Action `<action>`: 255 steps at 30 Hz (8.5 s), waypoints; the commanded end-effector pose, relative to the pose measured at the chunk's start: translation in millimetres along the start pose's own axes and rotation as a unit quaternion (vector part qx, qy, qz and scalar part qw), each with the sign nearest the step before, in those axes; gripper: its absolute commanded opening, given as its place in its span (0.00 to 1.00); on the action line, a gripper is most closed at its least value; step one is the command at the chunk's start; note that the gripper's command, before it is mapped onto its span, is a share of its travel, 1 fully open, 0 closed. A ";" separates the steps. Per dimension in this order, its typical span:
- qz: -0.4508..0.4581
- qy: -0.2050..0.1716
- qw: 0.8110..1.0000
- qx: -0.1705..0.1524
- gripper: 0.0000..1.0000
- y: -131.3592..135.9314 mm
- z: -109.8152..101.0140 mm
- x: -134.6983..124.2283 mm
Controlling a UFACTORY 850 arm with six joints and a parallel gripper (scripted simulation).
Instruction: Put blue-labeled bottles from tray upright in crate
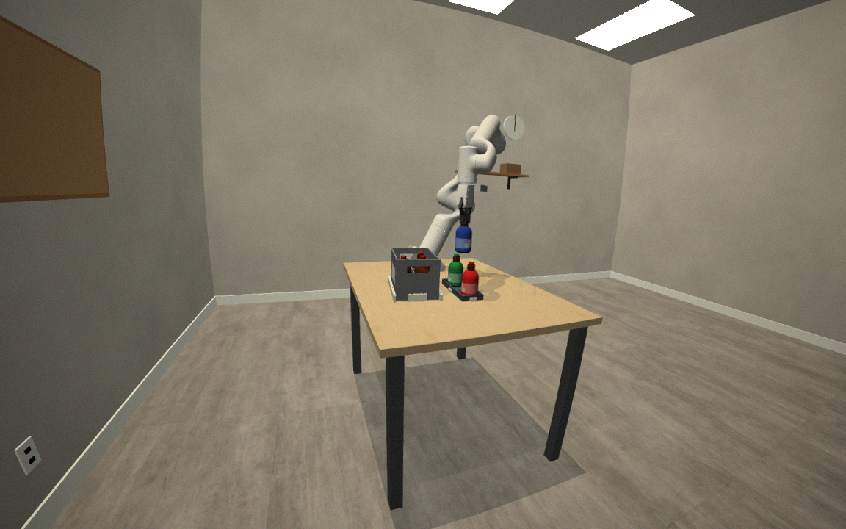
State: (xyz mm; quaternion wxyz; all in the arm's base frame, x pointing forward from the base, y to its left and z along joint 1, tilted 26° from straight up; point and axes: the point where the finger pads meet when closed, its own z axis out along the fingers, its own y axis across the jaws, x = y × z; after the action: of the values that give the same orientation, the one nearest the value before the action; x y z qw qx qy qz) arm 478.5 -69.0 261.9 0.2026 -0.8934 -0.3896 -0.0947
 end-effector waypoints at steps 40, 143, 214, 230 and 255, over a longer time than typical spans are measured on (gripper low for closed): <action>0.000 0.000 1.000 -0.001 0.00 11.6 -1.0 -36.7; 0.000 0.000 1.000 -0.001 0.00 68.0 -1.1 -226.8; 0.000 0.000 1.000 -0.001 0.00 82.8 -1.2 -276.4; 0.000 0.000 1.000 -0.001 0.00 82.8 -1.2 -276.4; 0.000 0.000 1.000 -0.001 0.00 82.8 0.2 -276.4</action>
State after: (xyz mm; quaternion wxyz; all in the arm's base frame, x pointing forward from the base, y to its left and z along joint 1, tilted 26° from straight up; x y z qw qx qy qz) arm 351.2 -300.9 147.2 0.2029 -0.8933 -0.3896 -0.0951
